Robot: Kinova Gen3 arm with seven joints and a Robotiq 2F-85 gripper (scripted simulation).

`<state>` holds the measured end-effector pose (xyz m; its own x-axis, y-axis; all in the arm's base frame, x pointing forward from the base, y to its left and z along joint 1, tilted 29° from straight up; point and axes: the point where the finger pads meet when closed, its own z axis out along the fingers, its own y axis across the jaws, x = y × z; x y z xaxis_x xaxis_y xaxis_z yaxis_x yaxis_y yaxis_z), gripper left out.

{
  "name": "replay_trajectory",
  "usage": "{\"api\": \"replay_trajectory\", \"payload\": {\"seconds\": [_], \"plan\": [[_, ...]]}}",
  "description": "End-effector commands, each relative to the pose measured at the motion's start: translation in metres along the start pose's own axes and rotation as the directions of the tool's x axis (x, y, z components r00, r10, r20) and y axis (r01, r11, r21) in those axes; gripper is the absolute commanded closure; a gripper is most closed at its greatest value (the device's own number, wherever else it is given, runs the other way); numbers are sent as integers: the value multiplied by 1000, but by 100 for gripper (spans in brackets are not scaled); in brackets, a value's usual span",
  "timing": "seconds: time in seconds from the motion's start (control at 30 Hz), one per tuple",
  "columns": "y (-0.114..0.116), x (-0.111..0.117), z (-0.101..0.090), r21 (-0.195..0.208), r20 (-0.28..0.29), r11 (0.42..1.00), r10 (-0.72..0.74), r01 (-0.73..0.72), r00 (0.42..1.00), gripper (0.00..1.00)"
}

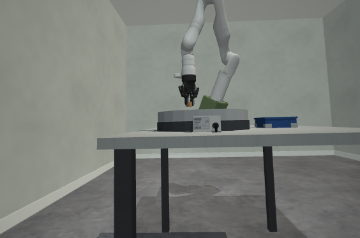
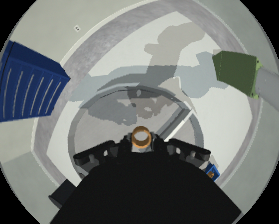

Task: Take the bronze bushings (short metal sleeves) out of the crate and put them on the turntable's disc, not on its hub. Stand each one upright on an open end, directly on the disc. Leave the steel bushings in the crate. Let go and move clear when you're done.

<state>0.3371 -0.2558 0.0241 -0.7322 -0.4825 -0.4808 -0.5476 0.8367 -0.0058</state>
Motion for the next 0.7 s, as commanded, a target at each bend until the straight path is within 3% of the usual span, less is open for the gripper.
{"api": "replay_trajectory", "payload": {"seconds": [0.0,0.2,0.4,0.67], "plan": [[-1,0,-1,2,0,1000,0,0,1000,100],[-1,0,1,2,0,1000,0,0,1000,100],[-1,0,24,2,0,1000,0,0,1000,100],[-1,0,25,2,0,1000,0,0,1000,100]]}}
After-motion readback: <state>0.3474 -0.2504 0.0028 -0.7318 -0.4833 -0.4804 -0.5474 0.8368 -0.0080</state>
